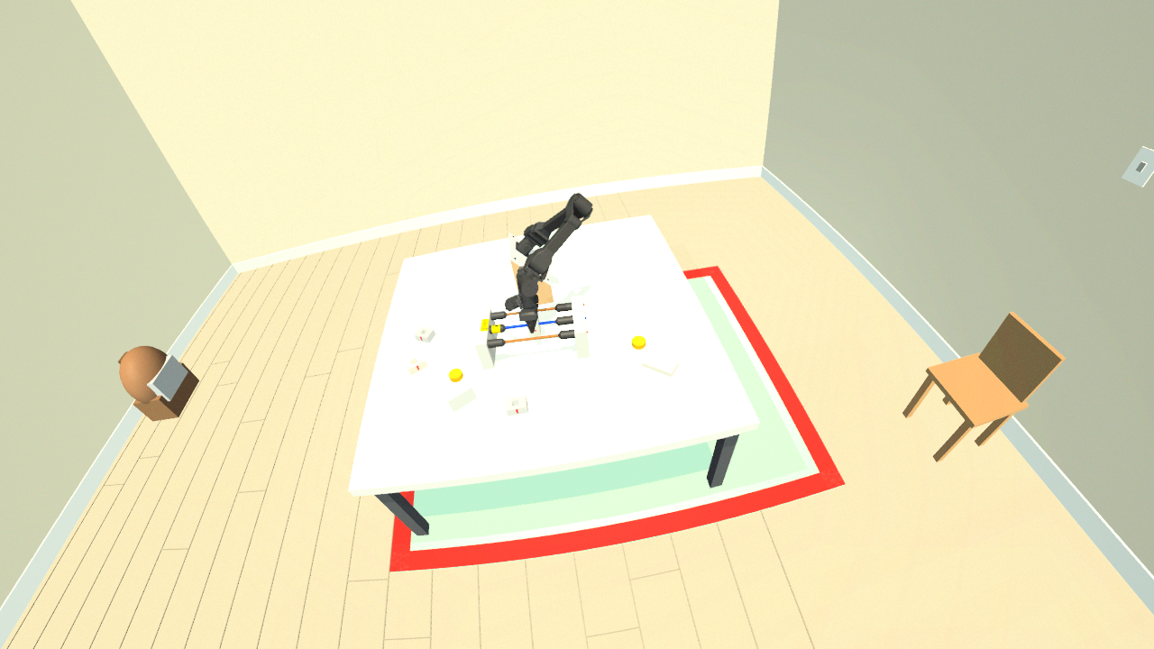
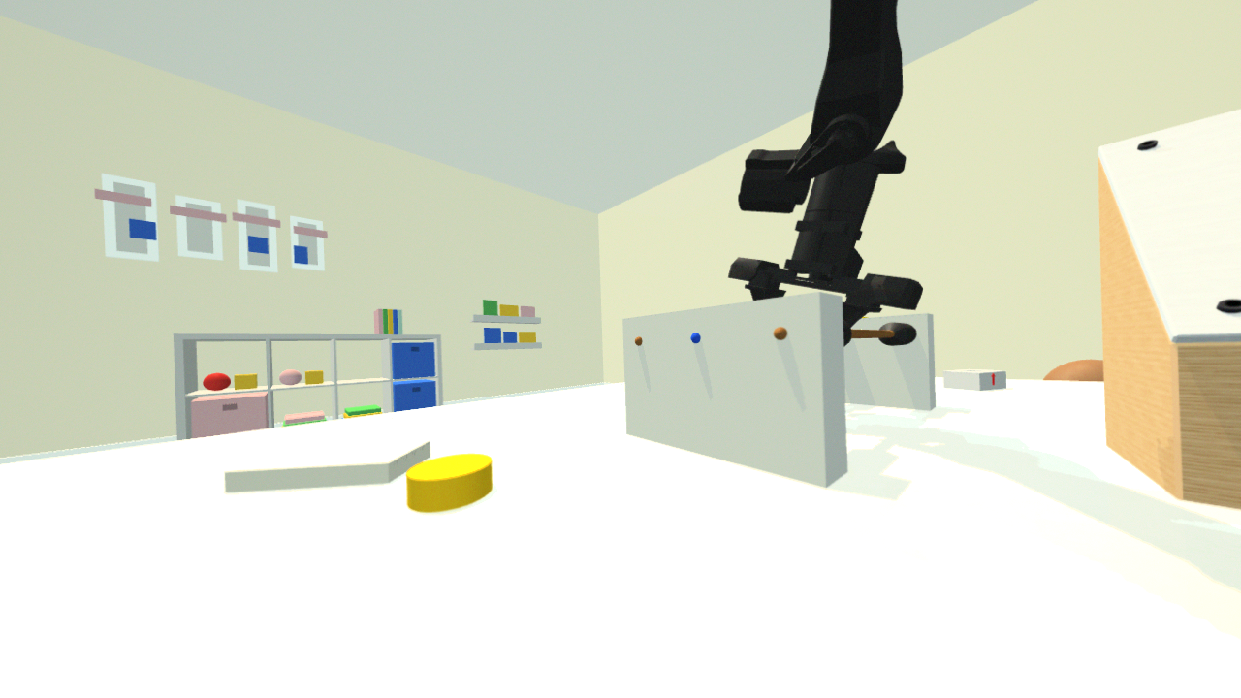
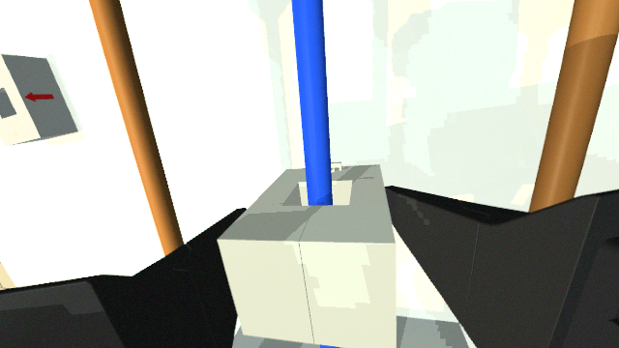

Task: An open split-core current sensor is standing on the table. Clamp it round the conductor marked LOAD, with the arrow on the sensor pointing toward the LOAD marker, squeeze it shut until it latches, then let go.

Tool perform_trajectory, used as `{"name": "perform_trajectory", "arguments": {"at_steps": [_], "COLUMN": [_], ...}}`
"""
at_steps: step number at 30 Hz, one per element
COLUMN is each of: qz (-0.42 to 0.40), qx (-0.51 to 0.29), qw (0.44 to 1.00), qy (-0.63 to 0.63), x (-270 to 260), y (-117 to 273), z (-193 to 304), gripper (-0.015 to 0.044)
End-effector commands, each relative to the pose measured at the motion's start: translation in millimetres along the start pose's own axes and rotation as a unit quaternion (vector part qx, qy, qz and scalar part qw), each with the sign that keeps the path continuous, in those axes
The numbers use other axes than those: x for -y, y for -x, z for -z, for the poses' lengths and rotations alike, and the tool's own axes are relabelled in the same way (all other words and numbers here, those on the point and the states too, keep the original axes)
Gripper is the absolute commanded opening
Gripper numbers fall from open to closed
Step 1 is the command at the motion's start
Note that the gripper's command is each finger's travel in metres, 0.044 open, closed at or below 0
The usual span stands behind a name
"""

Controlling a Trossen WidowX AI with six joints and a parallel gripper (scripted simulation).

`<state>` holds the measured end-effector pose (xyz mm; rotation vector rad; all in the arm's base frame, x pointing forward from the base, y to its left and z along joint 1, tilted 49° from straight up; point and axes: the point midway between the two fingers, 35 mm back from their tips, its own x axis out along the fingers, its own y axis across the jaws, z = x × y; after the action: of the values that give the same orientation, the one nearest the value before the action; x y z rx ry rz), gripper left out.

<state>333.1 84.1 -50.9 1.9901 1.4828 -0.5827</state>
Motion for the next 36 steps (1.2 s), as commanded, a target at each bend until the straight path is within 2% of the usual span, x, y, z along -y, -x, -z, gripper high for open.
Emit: {"name": "perform_trajectory", "arguments": {"at_steps": [1, 5, 15, 36], "qz": [0.000, 0.000, -0.003, -0.003], "qx": [0.000, 0.000, -0.001, -0.001], "qw": [1.000, 1.000, 1.000, 1.000], "qy": [0.000, 0.000, 0.005, 0.005], "x": [1.6, 2.6, -1.2, -1.2], "y": [-0.4, -4.7, -0.7, -0.7], "z": [0.1, 0.2, 0.8, 0.8], "gripper": [0.0000, 0.0000, 0.0263, 0.0263]}}
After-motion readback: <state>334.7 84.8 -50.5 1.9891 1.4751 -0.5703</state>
